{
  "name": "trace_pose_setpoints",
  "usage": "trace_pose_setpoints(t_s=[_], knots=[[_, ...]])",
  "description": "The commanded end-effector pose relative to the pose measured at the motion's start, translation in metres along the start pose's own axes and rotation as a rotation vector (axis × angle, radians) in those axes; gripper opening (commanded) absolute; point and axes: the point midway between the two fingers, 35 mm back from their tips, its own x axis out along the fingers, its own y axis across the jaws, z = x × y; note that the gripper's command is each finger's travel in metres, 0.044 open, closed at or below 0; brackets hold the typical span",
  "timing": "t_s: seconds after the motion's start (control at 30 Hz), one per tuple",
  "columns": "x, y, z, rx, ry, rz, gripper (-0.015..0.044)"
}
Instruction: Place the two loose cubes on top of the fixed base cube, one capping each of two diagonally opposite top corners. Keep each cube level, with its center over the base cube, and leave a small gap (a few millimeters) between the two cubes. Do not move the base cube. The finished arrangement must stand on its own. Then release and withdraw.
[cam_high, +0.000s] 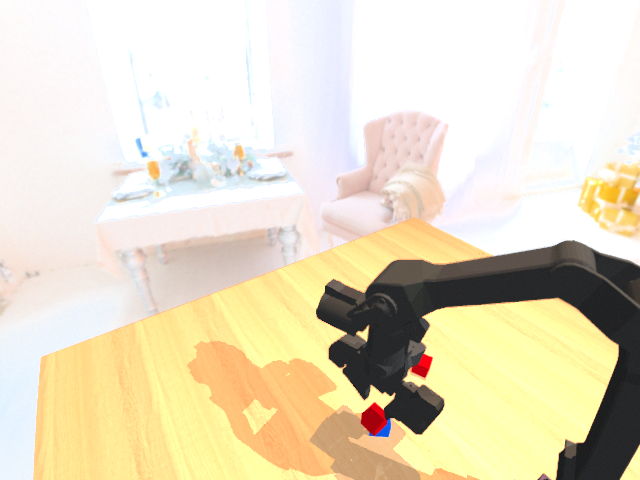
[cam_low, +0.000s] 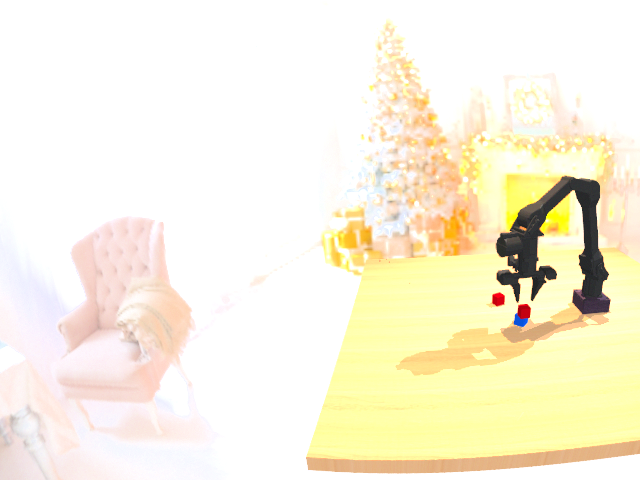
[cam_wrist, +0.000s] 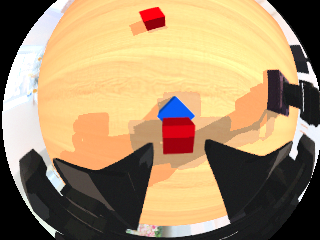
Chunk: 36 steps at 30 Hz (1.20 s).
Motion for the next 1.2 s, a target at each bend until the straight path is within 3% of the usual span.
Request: trace_pose_setpoints(t_s=[0.0,0.6,0.8,1.03,1.17], knots=[[-0.004,0.008,0.018,-0.023,0.000,0.000,0.0265],[-0.043,0.025,0.179,-0.277,-0.011,0.001,0.0265],[-0.043,0.024,0.186,-0.286,-0.011,0.001,0.0265],[0.012,0.025,0.186,-0.286,-0.011,0.001,0.0265],[0.018,0.024,0.186,-0.286,-0.011,0.001,0.0265]])
